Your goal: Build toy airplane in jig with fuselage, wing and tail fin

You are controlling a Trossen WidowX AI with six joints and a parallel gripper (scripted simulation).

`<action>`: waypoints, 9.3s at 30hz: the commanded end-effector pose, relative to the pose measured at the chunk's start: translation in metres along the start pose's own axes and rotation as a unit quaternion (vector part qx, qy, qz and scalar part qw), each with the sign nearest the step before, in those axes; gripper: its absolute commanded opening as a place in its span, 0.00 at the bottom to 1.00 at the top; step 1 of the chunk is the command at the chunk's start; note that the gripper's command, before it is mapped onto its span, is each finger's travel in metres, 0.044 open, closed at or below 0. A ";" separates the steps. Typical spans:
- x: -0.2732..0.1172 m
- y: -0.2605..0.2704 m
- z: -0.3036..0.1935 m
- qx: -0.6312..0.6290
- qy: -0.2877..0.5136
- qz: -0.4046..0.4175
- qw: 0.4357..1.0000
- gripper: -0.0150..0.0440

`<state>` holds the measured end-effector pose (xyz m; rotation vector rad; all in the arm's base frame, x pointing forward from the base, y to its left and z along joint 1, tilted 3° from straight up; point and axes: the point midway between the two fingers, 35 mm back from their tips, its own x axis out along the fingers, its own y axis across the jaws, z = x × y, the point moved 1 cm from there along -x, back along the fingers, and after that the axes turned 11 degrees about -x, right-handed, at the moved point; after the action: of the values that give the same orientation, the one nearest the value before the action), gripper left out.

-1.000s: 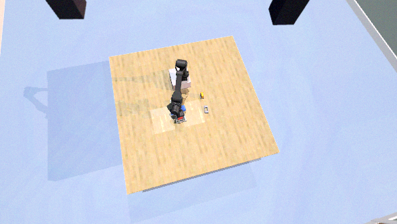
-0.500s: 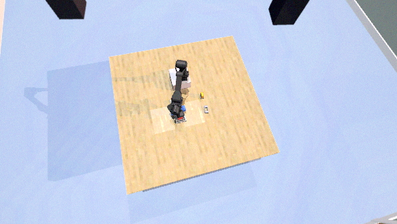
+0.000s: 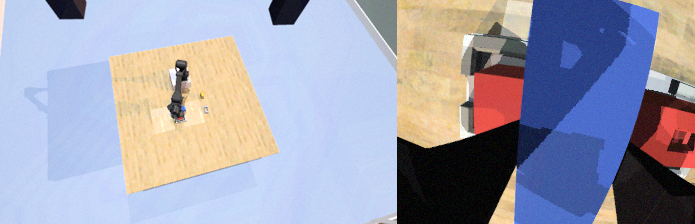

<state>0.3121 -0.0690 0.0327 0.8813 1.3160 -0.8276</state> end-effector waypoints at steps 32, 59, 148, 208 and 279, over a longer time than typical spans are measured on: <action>-0.085 0.002 0.003 -0.218 0.002 0.000 0.976 1.00; -0.084 0.003 0.004 -0.674 0.002 0.001 0.739 1.00; 0.040 -0.037 -0.278 -0.673 0.014 0.010 0.739 0.78; -0.072 -0.030 -0.276 -0.675 0.014 0.011 0.737 0.25; -0.051 -0.036 -0.089 -0.695 0.009 0.002 0.719 0.25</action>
<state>0.2383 0.0046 0.0809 -0.3401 1.4752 0.3102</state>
